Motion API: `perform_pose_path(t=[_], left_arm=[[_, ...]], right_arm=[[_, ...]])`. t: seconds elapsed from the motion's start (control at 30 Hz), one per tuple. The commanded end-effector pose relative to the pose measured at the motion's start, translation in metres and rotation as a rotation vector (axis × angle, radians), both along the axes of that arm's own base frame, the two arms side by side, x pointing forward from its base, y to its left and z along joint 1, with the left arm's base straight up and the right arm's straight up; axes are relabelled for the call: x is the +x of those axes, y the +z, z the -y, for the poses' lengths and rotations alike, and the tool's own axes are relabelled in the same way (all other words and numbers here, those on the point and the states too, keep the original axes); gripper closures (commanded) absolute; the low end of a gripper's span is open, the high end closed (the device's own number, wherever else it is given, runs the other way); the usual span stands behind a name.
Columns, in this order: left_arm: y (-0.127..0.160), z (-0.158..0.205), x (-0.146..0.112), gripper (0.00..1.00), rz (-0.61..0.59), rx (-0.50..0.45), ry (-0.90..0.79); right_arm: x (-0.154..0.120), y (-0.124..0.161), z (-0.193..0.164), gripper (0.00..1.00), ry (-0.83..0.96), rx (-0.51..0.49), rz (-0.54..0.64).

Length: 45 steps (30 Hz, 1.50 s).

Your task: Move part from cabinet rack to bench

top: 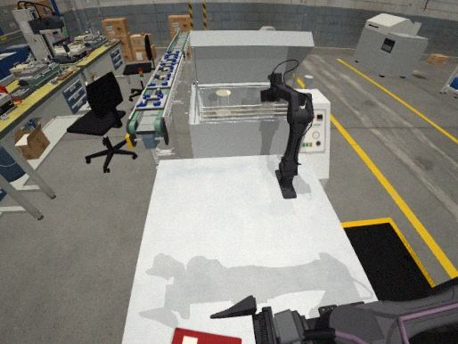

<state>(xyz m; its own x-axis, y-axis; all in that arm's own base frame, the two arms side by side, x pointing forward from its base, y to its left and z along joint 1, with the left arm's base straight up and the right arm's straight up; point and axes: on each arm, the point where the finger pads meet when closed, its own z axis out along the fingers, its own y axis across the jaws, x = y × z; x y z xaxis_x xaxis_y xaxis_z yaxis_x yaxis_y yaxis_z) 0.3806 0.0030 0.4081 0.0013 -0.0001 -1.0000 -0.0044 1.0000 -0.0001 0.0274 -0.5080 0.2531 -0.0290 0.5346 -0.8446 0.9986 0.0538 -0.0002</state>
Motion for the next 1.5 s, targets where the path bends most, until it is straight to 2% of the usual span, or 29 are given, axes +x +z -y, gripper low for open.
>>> perform_pose_path(t=[0.0, 0.17, 0.3, 0.43, 0.6, 0.73, 0.97, 1.2, 1.47], left_arm=[[0.025, 0.005, -0.013, 0.0, 0.055, 0.004, -0.007], [0.025, 0.005, -0.013, 0.0, 0.055, 0.004, -0.007], [0.025, 0.005, -0.013, 0.0, 0.055, 0.004, -0.007], [0.025, 0.005, -0.013, 0.0, 0.055, 0.004, -0.007], [0.025, 0.005, -0.013, 0.0, 0.055, 0.004, -0.007], [0.025, 0.005, -0.013, 0.0, 0.055, 0.004, -0.007], [0.025, 0.005, -0.013, 0.0, 0.055, 0.004, -0.007], [0.025, 0.005, -0.013, 0.0, 0.055, 0.004, -0.007], [0.025, 0.005, -0.013, 0.0, 0.055, 0.004, -0.007]], right_arm=[[-0.001, 0.069, 0.016, 0.24, -0.007, -0.181, -0.003], [-0.001, 0.08, 0.016, 0.24, -0.007, -0.193, -0.002], [-0.001, 0.078, 0.018, 0.24, -0.007, -0.184, -0.003], [-0.001, 0.096, 0.013, 0.24, -0.007, -0.21, -0.001], [-0.001, 0.09, 0.019, 0.24, -0.007, -0.186, -0.002], [-0.001, 0.106, 0.015, 0.24, -0.007, -0.205, -0.002], [-0.001, 0.104, 0.019, 0.24, -0.007, -0.188, -0.002], [-0.002, 0.132, 0.008, 0.24, -0.007, -0.23, 0.0], [0.0, 0.12, 0.014, 0.24, -0.002, -0.206, 0.004]])
